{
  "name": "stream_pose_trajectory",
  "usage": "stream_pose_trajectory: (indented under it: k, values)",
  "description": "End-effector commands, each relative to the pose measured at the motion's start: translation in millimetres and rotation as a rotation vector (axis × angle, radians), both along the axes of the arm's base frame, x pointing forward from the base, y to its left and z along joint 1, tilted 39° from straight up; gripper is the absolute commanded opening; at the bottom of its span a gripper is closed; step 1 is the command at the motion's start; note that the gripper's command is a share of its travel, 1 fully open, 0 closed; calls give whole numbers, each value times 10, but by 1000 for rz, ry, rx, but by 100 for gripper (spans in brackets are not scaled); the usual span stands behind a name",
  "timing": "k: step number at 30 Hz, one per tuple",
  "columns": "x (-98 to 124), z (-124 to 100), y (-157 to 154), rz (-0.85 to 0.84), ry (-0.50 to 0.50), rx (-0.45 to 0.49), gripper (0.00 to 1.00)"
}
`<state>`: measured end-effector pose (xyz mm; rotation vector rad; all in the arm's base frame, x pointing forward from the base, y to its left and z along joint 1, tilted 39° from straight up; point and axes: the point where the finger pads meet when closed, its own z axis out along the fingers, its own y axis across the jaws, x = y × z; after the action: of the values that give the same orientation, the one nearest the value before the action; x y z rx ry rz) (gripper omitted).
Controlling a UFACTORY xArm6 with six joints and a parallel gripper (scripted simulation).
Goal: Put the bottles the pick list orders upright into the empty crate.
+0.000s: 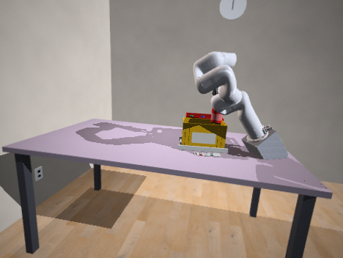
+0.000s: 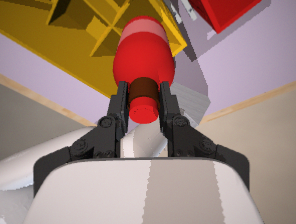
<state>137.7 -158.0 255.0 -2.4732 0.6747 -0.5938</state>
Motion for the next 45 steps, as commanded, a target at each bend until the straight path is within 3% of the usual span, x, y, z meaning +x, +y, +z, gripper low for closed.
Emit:
stream_pose_trajectory:
  k: [1, 45]
  values:
    - [24, -28, 7, -1, 0, -3, 0]
    - [235, -338, 146, -1, 0, -3, 0]
